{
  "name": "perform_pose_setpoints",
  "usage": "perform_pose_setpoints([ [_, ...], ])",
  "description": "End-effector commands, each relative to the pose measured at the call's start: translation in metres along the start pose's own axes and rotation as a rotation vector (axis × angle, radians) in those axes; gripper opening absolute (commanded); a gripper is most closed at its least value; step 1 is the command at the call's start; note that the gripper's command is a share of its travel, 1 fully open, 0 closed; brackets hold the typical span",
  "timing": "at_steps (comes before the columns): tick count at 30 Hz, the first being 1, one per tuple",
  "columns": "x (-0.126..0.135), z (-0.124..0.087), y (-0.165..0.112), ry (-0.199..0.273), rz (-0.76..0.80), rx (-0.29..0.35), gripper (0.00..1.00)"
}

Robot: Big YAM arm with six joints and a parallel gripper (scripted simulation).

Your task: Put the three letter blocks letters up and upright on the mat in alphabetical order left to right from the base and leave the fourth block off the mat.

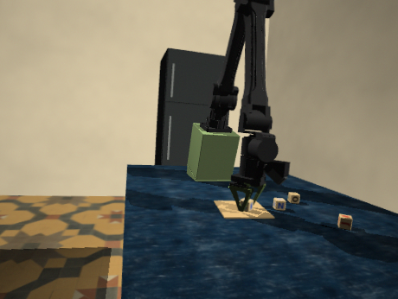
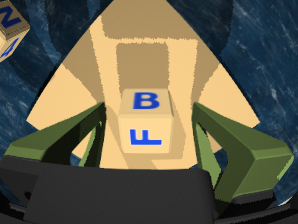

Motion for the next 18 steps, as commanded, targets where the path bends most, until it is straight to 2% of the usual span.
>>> perform_pose_setpoints([
  [1,-0.0007,0.0036,0.0092,-0.003,-0.013,-0.013,0.63],
  [5,-0.0007,0.0036,0.0092,-0.003,-0.013,-0.013,0.63],
  [6,-0.0007,0.0036,0.0092,-0.003,-0.013,-0.013,0.44],
  [18,-0.0007,0.0036,0.0092,-0.003,-0.013,-0.013,0.44],
])
Point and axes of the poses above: the point where the finger pads meet when closed, its own z axis out along the fingers, its own x axis across the jaws, y = z × x, the point moved 8 cm from there along -z, back along the fingers, and after that the axes turned 3 degrees about -z, right-handed, at the moved point
